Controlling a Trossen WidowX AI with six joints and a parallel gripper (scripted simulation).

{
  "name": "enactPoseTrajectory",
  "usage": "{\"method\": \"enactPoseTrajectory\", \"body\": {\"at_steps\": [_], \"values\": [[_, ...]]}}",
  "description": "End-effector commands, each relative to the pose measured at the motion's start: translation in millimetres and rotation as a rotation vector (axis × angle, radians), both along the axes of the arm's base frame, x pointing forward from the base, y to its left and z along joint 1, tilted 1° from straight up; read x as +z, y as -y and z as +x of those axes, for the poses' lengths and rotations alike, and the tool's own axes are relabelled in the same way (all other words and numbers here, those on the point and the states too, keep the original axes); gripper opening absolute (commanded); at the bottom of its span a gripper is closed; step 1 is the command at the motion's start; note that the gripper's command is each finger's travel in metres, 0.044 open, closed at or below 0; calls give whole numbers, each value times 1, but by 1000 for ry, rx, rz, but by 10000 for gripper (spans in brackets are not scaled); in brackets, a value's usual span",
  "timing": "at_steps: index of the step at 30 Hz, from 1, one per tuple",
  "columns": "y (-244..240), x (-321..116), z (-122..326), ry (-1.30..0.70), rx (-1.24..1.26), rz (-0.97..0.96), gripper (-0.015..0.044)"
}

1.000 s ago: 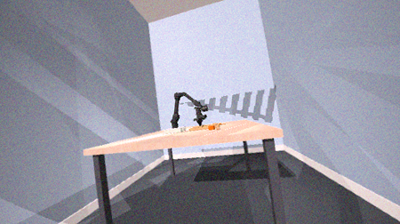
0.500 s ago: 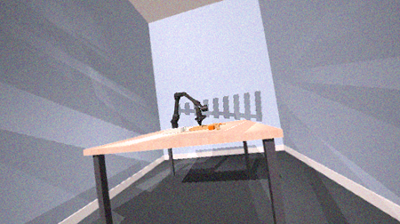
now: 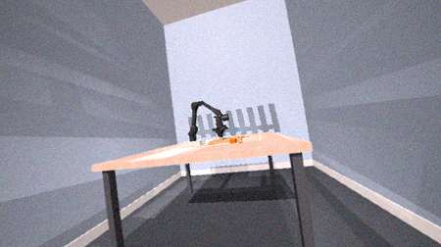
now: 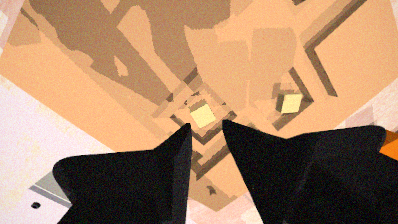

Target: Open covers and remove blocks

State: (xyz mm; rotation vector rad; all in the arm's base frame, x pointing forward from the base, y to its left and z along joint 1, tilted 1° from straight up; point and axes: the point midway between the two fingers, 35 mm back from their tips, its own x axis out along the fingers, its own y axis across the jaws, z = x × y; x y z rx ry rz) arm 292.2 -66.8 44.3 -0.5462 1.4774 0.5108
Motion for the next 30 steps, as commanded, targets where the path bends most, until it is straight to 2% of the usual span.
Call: {"method": "enactPoseTrajectory", "body": {"at_steps": [1, 12, 20, 30], "values": [[0, 12, 1, 5, 123, -6, 144], [-1, 39, -2, 2, 424, -17, 144], [-1, 38, -1, 1, 438, -17, 144], [-1, 12, 0, 1, 438, -17, 144]]}}
